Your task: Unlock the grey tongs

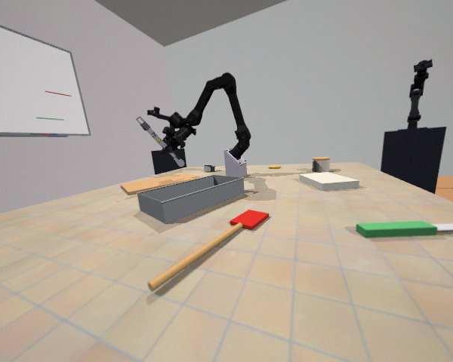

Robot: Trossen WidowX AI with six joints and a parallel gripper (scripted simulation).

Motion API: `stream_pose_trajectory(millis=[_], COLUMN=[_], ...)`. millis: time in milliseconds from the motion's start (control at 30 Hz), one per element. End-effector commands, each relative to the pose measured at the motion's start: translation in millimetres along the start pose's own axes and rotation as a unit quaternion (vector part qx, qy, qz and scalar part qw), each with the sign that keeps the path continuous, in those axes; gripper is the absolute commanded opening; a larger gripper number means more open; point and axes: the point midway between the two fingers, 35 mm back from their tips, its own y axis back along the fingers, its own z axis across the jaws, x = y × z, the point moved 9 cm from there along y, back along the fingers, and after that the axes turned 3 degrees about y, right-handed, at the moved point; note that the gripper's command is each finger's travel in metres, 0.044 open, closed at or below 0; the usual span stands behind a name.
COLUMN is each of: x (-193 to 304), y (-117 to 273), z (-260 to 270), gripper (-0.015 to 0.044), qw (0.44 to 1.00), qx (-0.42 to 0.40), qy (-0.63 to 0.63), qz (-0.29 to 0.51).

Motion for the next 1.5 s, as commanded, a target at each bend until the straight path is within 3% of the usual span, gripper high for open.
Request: stream_pose_trajectory(millis=[0, 1467], x=[-1.3, -68.9], y=[0.8, -44.9], z=[-0.2, -23.1], gripper=[-0.0150, -0.0150], qw=[1.000, 0.961], qx=[-0.002, -0.004], qy=[0.000, -0.012], qz=[-0.005, 0.278])
